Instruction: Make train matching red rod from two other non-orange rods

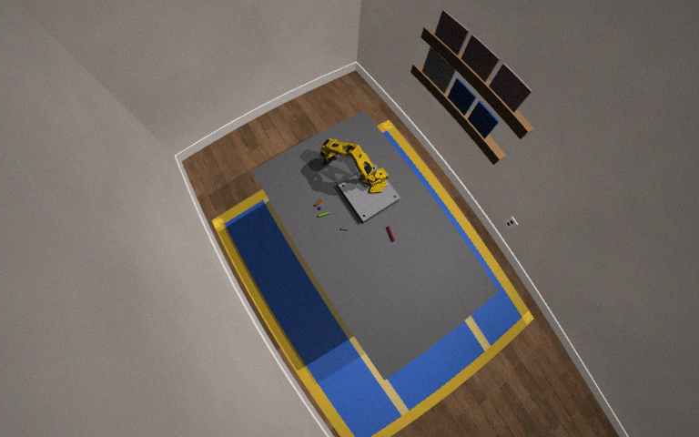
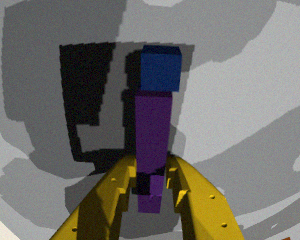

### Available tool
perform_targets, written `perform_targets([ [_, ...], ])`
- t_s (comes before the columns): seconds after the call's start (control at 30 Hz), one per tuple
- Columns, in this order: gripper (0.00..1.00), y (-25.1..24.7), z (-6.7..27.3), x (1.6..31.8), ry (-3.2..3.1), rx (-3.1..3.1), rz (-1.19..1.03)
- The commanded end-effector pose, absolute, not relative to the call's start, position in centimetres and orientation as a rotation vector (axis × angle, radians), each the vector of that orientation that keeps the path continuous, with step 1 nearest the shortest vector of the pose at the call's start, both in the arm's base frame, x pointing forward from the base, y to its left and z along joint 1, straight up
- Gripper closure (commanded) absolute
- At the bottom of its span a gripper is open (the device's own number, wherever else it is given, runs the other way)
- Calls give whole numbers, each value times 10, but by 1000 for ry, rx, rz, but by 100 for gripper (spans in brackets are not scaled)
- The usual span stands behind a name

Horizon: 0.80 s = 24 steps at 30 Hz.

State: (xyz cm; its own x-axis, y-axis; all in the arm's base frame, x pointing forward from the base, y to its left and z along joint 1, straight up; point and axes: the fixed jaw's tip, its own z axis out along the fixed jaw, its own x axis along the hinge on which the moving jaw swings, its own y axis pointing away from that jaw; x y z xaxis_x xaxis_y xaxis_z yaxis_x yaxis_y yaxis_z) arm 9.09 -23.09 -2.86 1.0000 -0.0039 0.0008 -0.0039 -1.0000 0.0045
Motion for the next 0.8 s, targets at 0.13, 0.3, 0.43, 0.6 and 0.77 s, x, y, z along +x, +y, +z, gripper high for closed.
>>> perform_targets([
  [0.13, 92, -233, -25, 91, 0, 3126, 10],
  [0.3, 88, -233, -25, 91, 0, 3126, 10],
  [0.43, 86, -233, -25, 91, 0, 3126, 10],
  [0.6, 84, -233, -25, 91, 0, 3126, 10],
  [0.77, 83, -233, -25, 91, 0, 3126, 10],
])
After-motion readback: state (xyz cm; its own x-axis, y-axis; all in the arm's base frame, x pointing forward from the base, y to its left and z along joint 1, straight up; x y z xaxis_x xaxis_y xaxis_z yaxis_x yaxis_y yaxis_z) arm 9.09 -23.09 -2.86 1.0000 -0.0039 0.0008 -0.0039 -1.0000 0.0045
